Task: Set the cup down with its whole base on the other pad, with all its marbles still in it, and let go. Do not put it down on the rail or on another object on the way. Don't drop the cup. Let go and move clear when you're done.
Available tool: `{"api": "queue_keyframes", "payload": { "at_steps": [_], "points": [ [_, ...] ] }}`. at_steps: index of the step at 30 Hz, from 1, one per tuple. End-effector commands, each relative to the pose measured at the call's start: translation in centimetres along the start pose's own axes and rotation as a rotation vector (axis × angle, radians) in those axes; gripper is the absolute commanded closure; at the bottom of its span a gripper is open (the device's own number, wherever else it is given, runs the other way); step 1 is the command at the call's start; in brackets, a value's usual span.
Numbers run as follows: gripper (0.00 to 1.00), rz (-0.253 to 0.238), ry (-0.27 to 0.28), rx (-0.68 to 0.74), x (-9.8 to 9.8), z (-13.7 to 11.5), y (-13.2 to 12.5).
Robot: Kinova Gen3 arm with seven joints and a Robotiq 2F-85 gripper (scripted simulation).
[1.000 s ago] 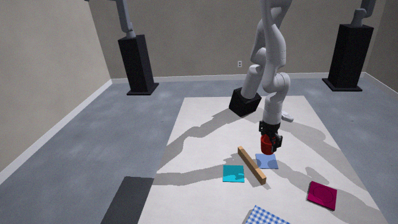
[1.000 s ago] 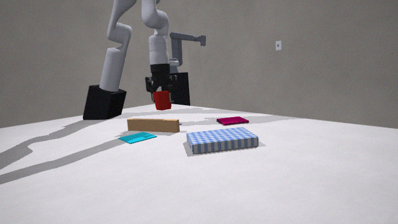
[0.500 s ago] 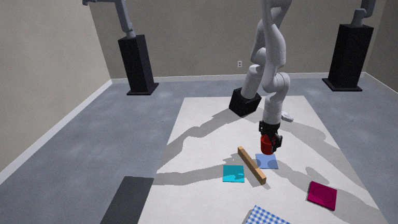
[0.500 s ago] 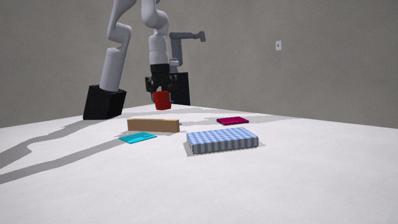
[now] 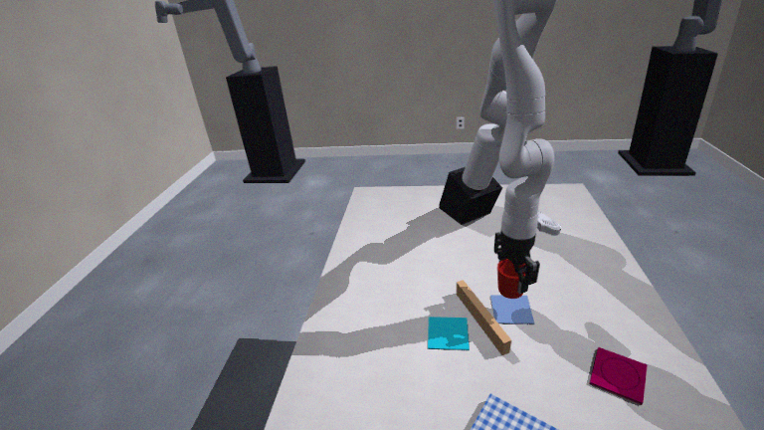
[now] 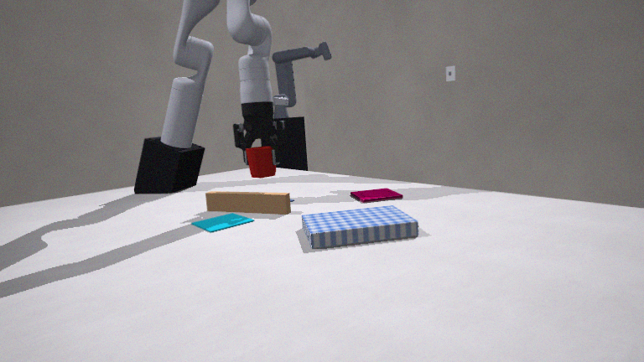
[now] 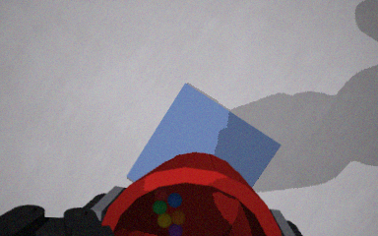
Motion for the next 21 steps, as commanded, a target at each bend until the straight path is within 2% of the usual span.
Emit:
{"api": "queue_keyframes", "payload": {
  "at_steps": [1, 8, 10, 21],
  "points": [
    [0.18, -0.003, 0.0, -0.002, 0.0, 1.0, -0.2],
    [0.18, -0.004, 0.0, -0.002, 0.0, 3.3, -0.3],
    [0.18, -0.004, 0.0, -0.002, 0.0, 3.3, -0.3],
    [0.18, -0.005, 0.001, -0.002, 0.1, 8.3, -0.6]
  ]
}}
Point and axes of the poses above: the point where the finger pads meet when closed, its own x axis out along the fingers, its own y axis across the jaws, z = x × y, the point moved 9 cm from there along -x, back along the fingers, and after that the axes turned 5 degrees about -x, right-handed, at the moved point
